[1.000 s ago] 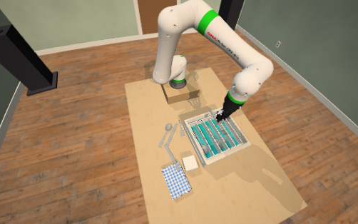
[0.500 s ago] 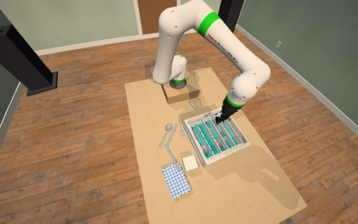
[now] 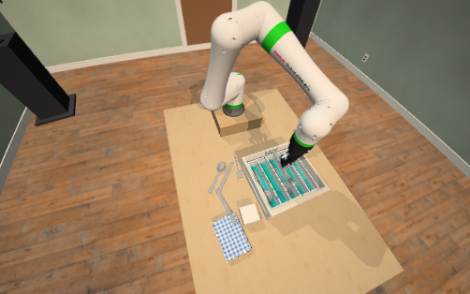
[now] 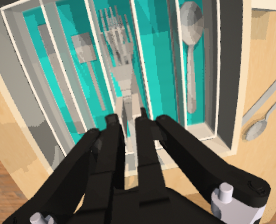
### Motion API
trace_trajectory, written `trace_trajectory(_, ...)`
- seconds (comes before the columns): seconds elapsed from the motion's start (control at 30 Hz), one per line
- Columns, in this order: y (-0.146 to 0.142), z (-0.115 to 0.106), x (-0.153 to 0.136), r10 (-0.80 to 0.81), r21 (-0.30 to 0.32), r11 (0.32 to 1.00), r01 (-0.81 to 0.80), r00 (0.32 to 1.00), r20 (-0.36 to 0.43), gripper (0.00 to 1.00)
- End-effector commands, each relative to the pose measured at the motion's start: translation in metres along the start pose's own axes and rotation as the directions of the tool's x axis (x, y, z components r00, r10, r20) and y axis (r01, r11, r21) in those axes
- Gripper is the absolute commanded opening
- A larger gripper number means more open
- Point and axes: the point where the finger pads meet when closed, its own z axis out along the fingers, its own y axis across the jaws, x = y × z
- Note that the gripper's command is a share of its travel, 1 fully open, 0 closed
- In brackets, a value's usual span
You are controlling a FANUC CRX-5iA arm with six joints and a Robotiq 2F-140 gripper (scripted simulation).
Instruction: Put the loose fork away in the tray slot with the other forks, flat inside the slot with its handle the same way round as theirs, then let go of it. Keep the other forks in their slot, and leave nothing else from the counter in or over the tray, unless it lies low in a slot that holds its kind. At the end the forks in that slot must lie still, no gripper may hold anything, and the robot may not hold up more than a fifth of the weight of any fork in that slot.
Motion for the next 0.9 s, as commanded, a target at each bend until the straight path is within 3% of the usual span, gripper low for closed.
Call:
trace_trajectory(0.0, 0.000, 0.012, 0.001, 0.000, 0.000, 1.000, 0.000, 1.000, -0.001, 0.02)
trace_trajectory(0.33, 0.000, 0.045, 0.004, 0.000, 0.000, 1.000, 0.000, 1.000, -0.001, 0.02)
trace_trajectory(0.87, 0.000, 0.072, 0.007, 0.000, 0.000, 1.000, 0.000, 1.000, -0.001, 0.02)
